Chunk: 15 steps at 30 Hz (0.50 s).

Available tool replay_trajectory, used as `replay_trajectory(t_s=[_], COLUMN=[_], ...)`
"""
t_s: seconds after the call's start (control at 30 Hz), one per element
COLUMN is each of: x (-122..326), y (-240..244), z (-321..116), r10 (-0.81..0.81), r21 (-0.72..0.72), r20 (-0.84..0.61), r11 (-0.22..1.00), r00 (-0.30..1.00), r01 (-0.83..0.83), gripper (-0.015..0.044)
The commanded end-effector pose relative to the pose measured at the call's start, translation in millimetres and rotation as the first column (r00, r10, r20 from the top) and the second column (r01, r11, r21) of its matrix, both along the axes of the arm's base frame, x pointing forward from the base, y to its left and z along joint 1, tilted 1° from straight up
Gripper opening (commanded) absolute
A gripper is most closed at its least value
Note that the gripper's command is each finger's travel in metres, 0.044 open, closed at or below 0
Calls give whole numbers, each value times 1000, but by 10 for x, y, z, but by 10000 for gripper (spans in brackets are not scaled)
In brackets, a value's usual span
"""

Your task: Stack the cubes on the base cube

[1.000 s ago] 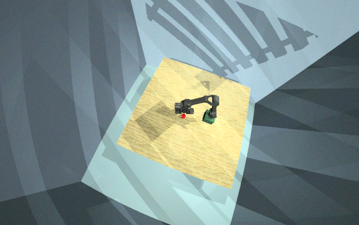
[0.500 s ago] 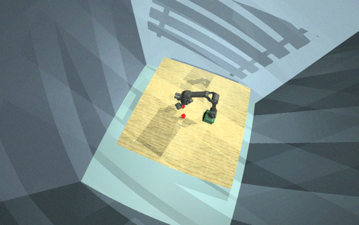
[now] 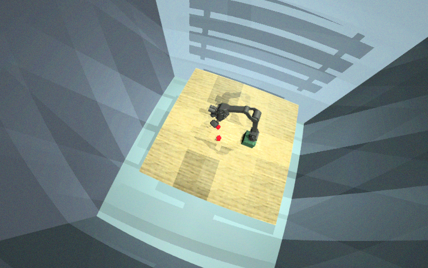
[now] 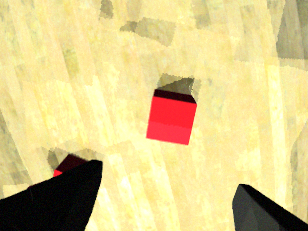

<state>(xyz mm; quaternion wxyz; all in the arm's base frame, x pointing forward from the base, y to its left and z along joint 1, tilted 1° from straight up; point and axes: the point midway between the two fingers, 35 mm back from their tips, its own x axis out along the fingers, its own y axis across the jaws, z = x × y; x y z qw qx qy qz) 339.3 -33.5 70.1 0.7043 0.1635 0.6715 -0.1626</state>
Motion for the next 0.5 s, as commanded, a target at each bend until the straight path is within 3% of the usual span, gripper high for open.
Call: replay_trajectory(t_s=[0.0,0.1,0.47], x=[-8,-18,-17], y=[-17,-18,-20], z=[-341,-578,-745], r10=[9,9,9], r21=[-3,-3,-3], r20=[-21,-22,-22], r11=[1000,1000,1000], r00=[1000,1000,1000], r01=[-9,-9,-9], gripper=[265,265,265])
